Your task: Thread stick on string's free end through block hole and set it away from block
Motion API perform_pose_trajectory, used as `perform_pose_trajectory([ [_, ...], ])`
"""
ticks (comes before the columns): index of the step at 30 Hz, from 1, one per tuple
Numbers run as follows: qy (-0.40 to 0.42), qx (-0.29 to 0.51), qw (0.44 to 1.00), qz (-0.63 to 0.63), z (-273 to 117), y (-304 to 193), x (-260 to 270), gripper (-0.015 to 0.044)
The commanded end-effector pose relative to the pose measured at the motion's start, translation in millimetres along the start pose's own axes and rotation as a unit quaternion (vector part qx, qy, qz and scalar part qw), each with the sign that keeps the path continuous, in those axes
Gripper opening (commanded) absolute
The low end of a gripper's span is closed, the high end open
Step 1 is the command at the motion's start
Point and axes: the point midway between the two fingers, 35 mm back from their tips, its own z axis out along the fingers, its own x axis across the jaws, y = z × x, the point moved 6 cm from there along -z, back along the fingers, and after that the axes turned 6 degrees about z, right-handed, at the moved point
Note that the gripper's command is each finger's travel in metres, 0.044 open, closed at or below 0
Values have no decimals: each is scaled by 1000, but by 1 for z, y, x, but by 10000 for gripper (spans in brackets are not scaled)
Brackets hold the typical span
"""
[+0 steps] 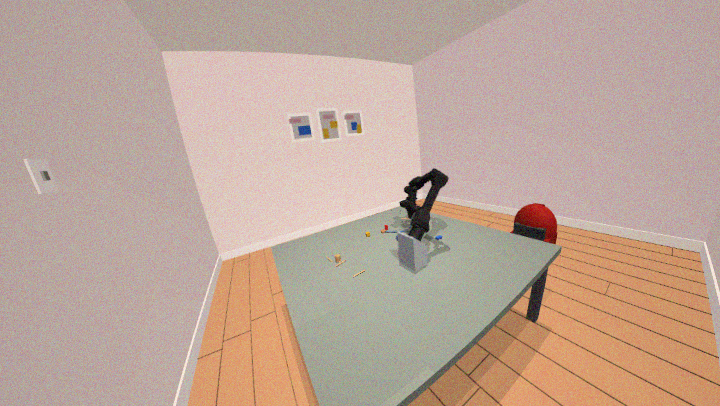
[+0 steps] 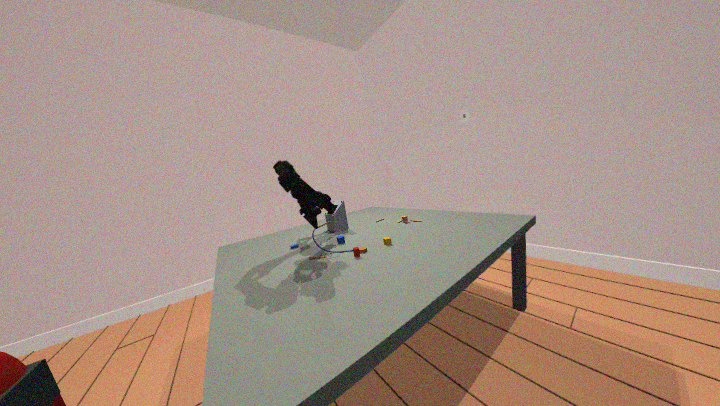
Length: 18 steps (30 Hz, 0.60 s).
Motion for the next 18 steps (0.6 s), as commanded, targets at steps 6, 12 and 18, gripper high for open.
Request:
perform_pose_trajectory([
  [6,1,23,1000,-2,15,4,-1,0],
  [12,-1,39,999,-1,22,6,-1,0],
  [18,-3,54,999,0,30,8,-1,0],
])
